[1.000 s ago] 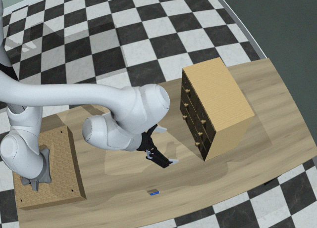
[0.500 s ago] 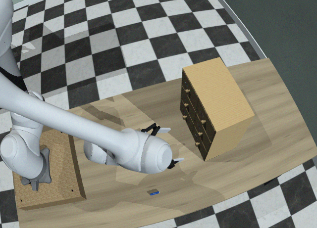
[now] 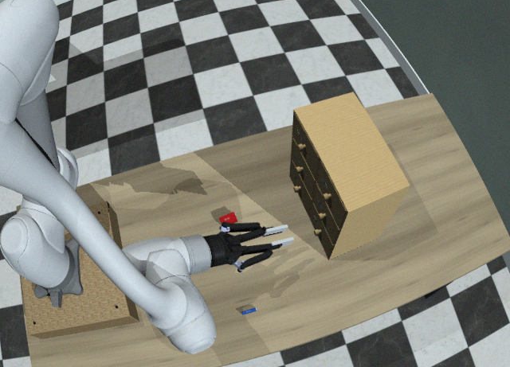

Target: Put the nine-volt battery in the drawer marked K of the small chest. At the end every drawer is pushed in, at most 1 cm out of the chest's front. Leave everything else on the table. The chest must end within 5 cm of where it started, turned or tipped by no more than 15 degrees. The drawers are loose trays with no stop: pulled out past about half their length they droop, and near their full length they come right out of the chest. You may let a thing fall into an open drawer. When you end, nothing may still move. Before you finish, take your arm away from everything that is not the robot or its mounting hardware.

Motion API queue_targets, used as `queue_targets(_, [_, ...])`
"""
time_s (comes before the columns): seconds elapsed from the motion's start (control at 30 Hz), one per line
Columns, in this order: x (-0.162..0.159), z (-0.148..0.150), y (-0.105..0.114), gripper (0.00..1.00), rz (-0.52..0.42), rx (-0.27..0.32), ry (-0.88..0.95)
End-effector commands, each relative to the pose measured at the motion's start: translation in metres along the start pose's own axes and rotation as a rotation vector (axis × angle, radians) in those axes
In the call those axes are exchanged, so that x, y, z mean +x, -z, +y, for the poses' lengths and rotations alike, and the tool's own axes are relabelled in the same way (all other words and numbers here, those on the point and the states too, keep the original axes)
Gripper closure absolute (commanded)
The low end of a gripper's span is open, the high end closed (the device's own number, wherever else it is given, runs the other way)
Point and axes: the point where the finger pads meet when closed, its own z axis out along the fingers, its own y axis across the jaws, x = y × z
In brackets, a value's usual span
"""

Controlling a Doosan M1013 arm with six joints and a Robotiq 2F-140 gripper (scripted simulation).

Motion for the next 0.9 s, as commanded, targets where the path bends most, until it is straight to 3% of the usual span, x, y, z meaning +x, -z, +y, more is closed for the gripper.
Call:
queue_targets(0.0, [-0.004,-0.009,-0.001,0.80,0.085,-0.032,0.013])
queue_targets(0.53, [-0.016,-0.008,-0.020,0.80,0.085,-0.032,0.013])
queue_targets(0.87, [-0.045,-0.006,-0.069,0.80,0.085,-0.032,0.013])
